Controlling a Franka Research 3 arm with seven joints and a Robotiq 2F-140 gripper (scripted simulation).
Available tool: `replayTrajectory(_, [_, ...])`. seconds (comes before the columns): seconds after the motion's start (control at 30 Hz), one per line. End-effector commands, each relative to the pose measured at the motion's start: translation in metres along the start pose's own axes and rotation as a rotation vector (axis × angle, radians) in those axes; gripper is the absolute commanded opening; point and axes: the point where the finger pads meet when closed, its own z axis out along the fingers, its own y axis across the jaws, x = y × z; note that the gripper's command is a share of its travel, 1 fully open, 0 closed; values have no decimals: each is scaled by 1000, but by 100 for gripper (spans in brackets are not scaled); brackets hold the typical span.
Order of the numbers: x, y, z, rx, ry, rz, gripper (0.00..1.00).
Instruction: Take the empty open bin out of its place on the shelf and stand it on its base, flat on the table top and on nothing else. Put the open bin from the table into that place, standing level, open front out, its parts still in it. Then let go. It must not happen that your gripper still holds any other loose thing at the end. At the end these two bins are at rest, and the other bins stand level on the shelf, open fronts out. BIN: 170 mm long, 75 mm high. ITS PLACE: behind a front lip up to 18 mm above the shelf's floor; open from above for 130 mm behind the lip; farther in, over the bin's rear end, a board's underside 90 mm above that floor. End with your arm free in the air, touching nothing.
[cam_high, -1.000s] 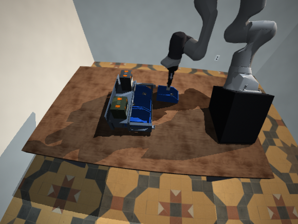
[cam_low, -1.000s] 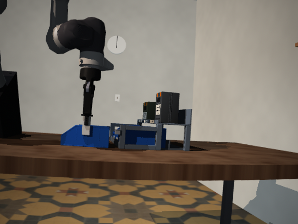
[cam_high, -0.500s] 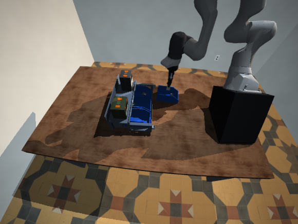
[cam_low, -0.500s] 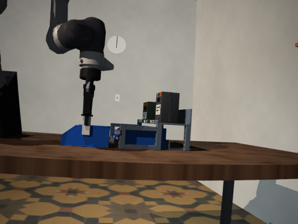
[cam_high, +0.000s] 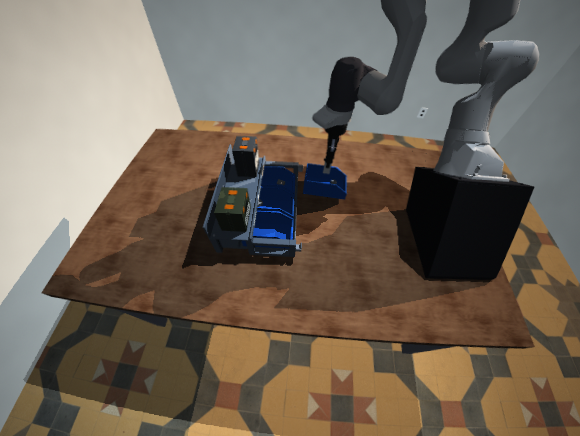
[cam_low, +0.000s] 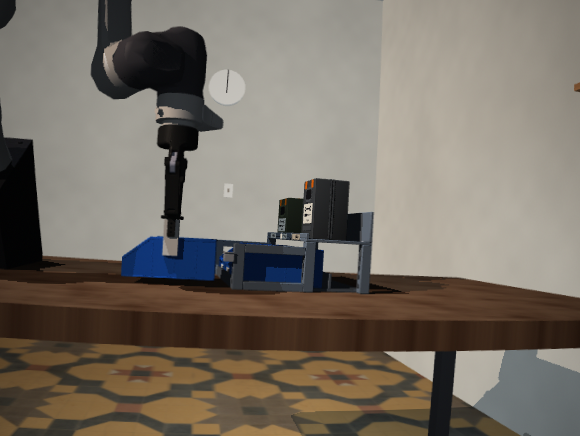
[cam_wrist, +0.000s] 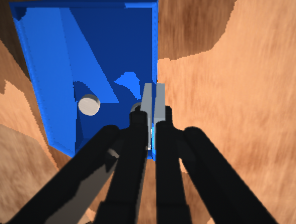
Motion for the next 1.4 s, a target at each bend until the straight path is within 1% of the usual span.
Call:
replayTrajectory(0.0, [-2,1,-7,-4,-7,6,0])
replayTrajectory(0.37, [-2,1,-39,-4,-7,6,0])
replayTrajectory(0.43, [-2,1,-39,-4,-7,6,0])
replayTrajectory(0.63, [-2,1,-56,-4,-7,6,0])
replayTrajectory(0.8, [-2,1,-65,-4,-7,6,0])
replayTrajectory(0.93, [-2,1,-70,-4,-7,6,0])
replayTrajectory(1.37, [-2,1,-73,-4,-7,6,0])
